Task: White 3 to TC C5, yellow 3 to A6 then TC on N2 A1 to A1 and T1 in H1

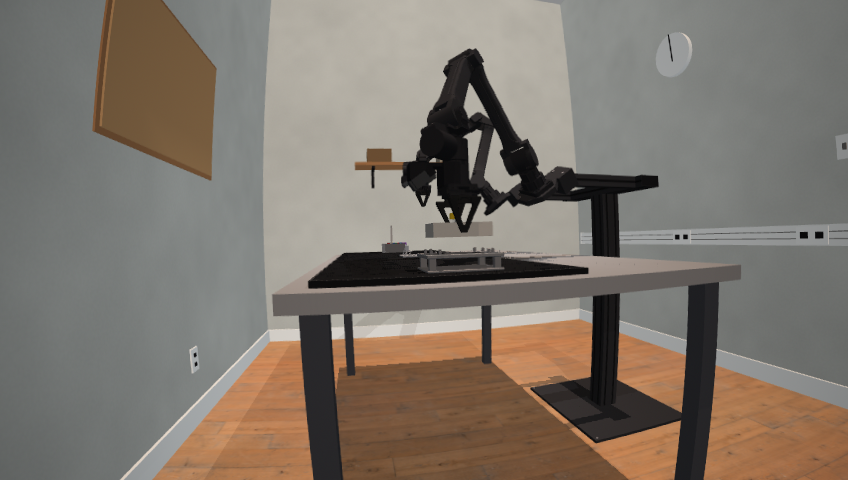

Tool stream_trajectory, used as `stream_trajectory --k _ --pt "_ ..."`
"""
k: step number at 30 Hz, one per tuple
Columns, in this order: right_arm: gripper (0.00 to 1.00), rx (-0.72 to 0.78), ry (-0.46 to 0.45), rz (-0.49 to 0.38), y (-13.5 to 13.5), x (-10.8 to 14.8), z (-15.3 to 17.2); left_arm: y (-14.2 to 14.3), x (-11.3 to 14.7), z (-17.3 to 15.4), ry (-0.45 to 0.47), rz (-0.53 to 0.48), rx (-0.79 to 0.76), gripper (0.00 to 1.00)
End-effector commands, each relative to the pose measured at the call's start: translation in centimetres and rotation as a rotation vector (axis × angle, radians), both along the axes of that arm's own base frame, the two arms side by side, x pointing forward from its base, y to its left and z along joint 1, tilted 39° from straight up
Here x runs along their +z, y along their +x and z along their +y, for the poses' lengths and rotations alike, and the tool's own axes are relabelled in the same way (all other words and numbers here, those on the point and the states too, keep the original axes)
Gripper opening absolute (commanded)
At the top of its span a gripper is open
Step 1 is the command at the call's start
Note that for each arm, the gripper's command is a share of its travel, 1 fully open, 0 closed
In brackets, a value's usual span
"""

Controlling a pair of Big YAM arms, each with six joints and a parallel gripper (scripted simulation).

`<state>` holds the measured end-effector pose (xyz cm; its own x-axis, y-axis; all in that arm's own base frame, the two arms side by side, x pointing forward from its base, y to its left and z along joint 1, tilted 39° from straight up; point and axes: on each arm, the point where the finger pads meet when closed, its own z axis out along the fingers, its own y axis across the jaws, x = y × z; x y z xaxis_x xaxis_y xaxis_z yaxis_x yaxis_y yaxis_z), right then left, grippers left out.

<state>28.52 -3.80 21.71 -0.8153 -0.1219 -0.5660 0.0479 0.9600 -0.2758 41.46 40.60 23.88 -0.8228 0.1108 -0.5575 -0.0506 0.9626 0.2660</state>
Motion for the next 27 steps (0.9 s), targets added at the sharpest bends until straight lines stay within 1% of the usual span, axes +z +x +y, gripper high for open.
stream_trajectory --k 1,27 --pt "0.24 -0.008 0.005 -0.023 0.39 1.25 0.01 0.06 2.42 -0.37 0.038 -0.033 -0.001 0.00" --pt "0.24 -0.008 0.005 -0.023 0.39 1.25 0.01 0.25 1.97 -0.43 0.035 -0.033 0.001 0.00"
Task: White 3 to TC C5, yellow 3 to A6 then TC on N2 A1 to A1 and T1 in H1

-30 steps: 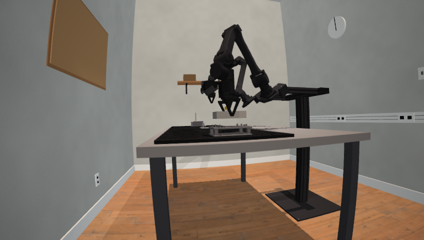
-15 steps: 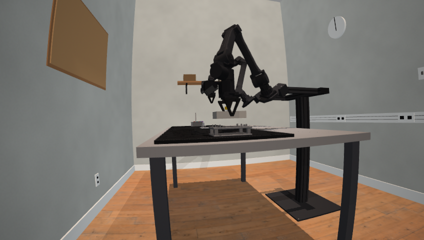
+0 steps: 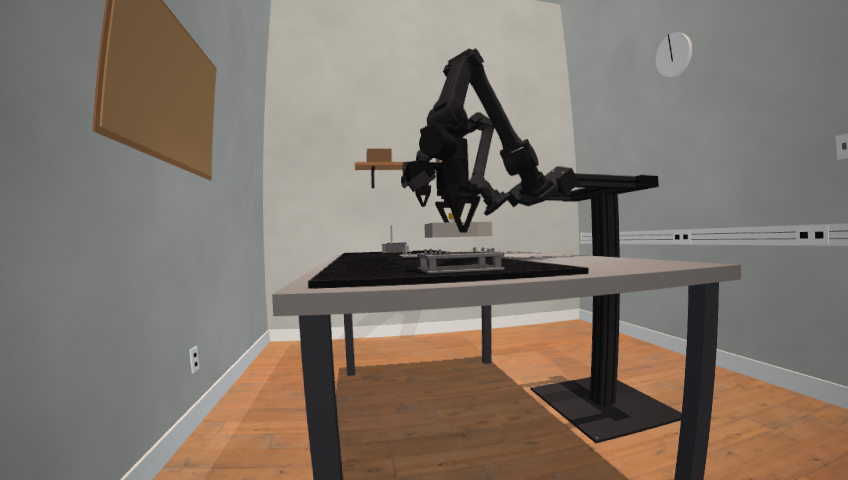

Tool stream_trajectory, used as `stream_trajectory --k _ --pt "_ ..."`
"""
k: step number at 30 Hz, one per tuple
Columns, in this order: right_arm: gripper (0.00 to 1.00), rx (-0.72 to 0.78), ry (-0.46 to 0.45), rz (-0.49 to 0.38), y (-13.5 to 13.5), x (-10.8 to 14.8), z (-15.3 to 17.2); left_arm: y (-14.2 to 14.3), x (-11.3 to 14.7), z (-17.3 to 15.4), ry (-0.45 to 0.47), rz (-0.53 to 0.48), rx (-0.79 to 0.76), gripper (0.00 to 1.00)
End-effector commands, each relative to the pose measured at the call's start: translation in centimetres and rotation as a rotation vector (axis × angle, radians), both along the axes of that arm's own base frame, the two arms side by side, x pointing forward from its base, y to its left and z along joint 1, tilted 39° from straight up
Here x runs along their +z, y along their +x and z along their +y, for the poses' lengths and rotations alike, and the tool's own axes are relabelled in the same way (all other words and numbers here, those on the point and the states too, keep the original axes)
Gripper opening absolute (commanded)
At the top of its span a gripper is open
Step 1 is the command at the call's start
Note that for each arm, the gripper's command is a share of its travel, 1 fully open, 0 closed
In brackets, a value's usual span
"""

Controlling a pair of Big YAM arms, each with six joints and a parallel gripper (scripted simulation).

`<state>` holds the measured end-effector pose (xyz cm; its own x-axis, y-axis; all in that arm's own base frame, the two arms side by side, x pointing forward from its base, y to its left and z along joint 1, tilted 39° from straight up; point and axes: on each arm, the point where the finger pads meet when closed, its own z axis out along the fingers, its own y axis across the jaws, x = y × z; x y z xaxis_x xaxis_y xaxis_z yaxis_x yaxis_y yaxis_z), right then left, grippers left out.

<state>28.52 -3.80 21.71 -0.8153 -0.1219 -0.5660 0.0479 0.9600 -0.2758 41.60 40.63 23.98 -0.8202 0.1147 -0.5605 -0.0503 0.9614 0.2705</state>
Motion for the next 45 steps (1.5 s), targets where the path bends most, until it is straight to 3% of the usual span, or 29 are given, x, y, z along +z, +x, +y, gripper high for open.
stream_trajectory --k 1,45 --pt "0.24 -0.008 0.005 -0.023 0.4 1.3 0.0 0.0 1.8 -0.4 0.029 -0.028 0.005 0.00" --pt "0.24 -0.008 0.005 -0.023 0.4 1.3 0.0 0.4 -0.3 0.1 0.008 -0.012 0.008 0.00"
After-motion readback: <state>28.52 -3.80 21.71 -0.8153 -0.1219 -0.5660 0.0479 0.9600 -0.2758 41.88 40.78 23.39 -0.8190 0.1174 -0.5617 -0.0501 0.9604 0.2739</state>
